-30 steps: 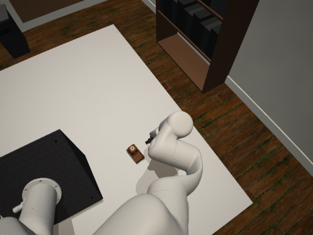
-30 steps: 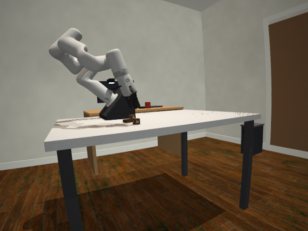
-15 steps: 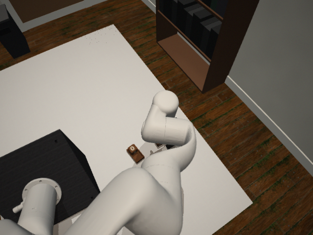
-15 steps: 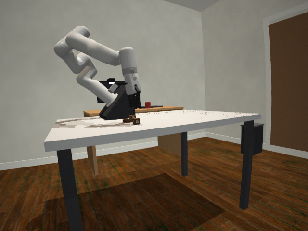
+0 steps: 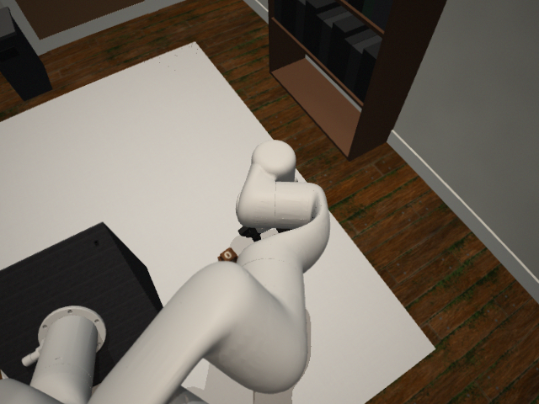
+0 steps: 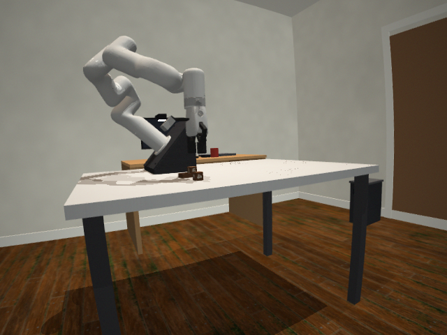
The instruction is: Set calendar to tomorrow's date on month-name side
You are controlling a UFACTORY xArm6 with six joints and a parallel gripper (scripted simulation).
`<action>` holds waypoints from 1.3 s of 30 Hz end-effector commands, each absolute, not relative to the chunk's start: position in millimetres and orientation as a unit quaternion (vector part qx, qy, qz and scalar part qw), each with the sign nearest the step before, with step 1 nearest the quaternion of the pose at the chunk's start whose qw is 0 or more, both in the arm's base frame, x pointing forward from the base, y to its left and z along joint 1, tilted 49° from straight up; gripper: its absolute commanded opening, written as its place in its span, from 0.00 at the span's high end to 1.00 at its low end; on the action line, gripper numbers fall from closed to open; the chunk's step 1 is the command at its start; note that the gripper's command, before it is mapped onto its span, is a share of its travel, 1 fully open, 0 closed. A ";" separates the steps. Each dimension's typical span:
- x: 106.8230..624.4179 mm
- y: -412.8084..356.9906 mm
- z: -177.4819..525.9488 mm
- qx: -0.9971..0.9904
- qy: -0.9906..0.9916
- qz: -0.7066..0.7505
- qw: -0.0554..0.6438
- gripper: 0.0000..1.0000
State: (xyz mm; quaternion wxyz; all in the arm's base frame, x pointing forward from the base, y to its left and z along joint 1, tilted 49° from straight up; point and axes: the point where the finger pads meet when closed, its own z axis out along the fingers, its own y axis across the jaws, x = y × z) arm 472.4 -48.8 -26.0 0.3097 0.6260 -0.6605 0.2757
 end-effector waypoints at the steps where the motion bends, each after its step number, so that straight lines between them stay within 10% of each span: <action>1: 473.7 -47.5 -25.3 0.626 -0.660 0.277 0.309 0.00; 15: 473.7 -47.5 -25.3 0.626 -0.660 0.277 0.309 0.00; 16: 473.7 -47.5 -25.3 0.626 -0.660 0.277 0.309 0.53; 39: 473.7 -47.5 -25.3 0.626 -0.660 0.277 0.309 0.53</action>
